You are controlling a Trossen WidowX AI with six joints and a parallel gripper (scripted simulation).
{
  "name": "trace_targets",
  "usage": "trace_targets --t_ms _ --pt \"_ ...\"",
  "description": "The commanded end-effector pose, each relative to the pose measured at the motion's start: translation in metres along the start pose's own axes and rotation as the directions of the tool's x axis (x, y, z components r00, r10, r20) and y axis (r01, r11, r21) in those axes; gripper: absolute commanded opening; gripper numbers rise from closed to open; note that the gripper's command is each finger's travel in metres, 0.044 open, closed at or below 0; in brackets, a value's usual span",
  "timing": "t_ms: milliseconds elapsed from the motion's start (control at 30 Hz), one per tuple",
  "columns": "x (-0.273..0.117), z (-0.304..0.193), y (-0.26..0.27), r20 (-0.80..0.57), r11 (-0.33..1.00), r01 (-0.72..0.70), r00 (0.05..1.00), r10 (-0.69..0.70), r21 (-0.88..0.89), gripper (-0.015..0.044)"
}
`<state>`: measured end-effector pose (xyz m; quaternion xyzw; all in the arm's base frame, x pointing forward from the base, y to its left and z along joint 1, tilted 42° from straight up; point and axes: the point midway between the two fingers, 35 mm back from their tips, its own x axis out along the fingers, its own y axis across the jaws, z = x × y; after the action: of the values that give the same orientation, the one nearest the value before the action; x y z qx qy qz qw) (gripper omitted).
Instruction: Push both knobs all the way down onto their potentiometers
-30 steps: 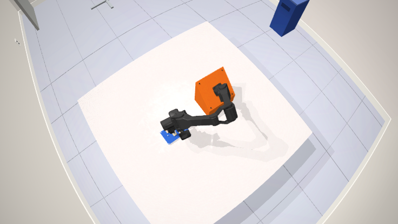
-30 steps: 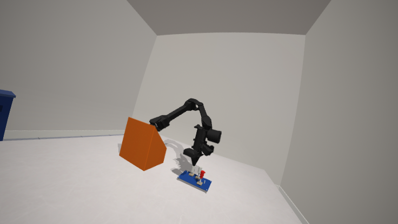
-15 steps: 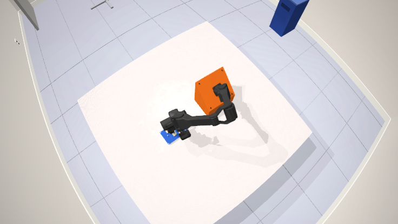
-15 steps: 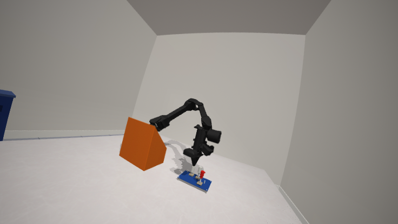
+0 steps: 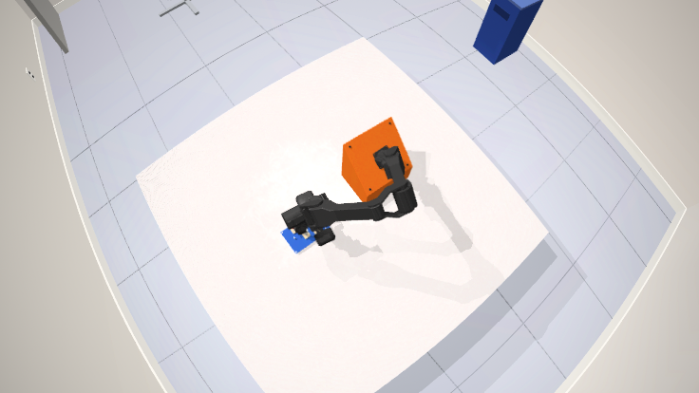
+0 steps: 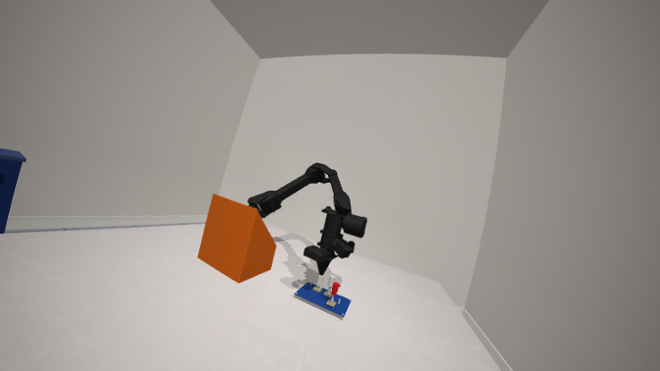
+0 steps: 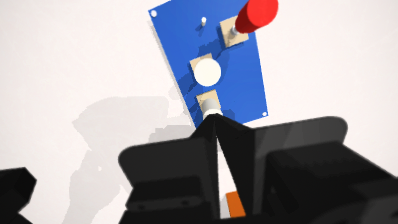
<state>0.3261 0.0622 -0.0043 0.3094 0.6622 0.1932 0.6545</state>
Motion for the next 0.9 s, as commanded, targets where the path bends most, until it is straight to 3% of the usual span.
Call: trace_targets --t_ms 0,867 --pt "0.0104 0.0006 0.0018 -0.009 1.0 -0.002 1.0 0.002 -0.01 0.0" --pt "0.013 0.0006 0.0018 -0.009 1.0 -0.002 1.0 0.002 -0.01 0.0"
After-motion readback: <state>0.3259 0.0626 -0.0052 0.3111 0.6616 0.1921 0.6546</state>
